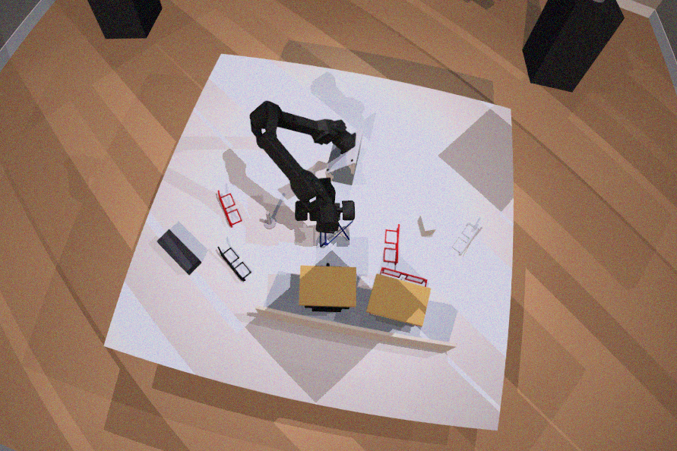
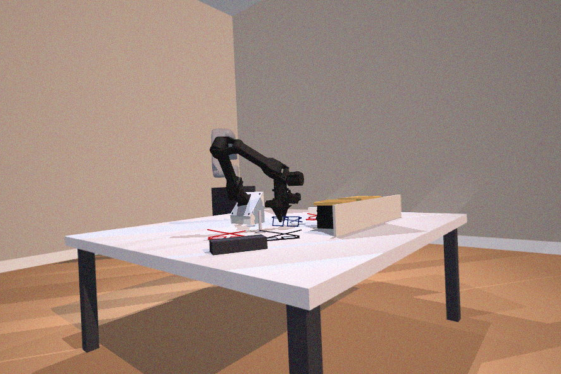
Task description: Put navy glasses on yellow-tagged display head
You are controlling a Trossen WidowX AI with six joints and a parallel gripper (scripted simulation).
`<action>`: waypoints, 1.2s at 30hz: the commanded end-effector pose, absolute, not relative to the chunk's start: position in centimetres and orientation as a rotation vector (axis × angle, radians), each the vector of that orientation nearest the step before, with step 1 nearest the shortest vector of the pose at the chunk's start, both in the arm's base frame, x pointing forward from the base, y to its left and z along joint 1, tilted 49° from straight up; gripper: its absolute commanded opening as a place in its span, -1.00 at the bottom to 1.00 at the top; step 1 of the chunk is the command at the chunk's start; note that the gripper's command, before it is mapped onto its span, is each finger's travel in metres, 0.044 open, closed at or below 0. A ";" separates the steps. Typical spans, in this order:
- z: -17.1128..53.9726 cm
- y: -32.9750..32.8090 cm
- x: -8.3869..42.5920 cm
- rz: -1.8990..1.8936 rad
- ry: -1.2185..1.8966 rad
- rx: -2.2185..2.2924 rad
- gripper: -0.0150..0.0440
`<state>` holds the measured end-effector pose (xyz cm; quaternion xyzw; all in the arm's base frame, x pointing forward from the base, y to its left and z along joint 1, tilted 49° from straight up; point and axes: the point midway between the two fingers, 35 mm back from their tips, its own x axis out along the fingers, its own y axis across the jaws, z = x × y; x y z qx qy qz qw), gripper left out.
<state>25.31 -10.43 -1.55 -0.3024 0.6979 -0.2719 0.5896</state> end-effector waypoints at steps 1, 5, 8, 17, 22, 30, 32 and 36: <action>-1.7 -10.6 25.2 -0.632 1.627 -0.714 -0.08; -1.8 -10.5 25.1 -0.632 1.627 -0.713 -0.08; -1.8 -10.5 25.1 -0.631 1.629 -0.707 -0.11; -1.8 -10.5 25.1 -0.631 1.629 -0.707 -0.31; -1.8 -10.5 25.1 -0.631 1.629 -0.707 -0.42; -1.8 -10.4 25.2 -0.631 1.629 -0.707 -0.49; -1.5 -10.0 25.3 -0.629 1.629 -0.706 -0.49; -0.3 -8.5 25.8 -0.623 1.628 -0.704 -0.49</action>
